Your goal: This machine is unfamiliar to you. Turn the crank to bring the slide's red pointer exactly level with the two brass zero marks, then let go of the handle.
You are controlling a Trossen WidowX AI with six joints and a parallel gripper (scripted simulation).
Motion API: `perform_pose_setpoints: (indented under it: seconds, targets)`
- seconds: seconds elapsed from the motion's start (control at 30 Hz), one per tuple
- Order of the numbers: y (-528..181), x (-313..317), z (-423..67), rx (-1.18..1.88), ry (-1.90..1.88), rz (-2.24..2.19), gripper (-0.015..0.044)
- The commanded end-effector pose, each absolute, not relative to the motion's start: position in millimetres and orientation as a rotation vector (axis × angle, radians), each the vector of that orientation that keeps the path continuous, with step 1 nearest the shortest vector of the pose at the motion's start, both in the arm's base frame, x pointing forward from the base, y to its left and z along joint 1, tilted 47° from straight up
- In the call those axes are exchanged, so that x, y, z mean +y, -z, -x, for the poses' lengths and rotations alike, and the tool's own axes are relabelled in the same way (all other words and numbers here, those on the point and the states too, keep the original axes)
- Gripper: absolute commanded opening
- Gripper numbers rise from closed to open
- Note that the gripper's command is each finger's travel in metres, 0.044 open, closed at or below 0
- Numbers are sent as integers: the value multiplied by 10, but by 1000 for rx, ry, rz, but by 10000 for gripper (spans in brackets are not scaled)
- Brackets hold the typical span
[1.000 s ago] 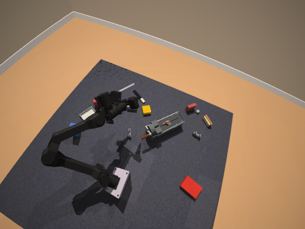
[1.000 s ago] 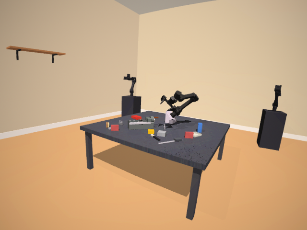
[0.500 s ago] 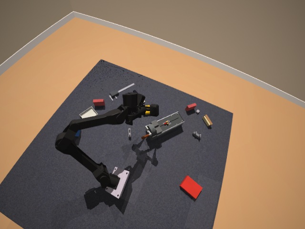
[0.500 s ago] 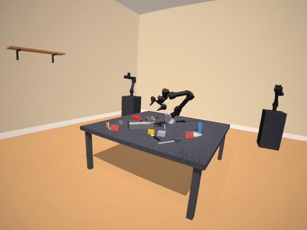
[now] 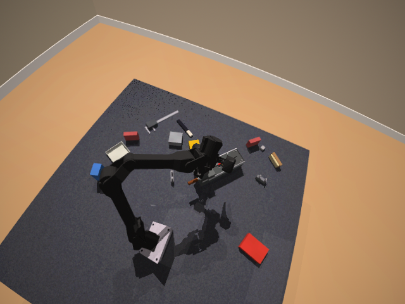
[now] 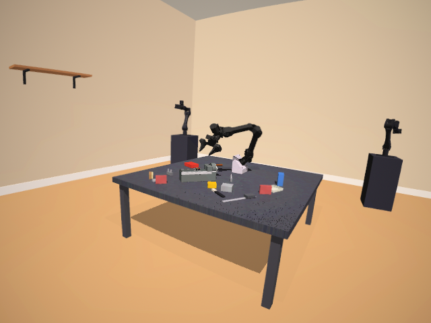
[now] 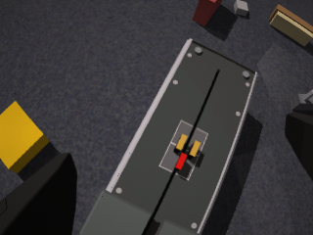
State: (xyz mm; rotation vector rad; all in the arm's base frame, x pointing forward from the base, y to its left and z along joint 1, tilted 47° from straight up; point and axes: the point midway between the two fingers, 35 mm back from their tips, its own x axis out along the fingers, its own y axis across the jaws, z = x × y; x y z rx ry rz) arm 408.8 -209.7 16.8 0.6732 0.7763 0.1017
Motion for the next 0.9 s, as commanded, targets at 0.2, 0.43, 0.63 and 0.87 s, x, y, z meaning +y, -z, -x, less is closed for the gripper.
perform_pose_setpoints:
  seconds: [0.2, 0.43, 0.63, 0.87]
  targets:
    - [210, -2292, -3960, 789, -115, -821, 440]
    - [550, -1933, -3985, 788, -116, -822, 440]
    - [579, -1896, -3984, 788, -116, -823, 440]
    - [579, -1896, -3984, 788, -116, -823, 440]
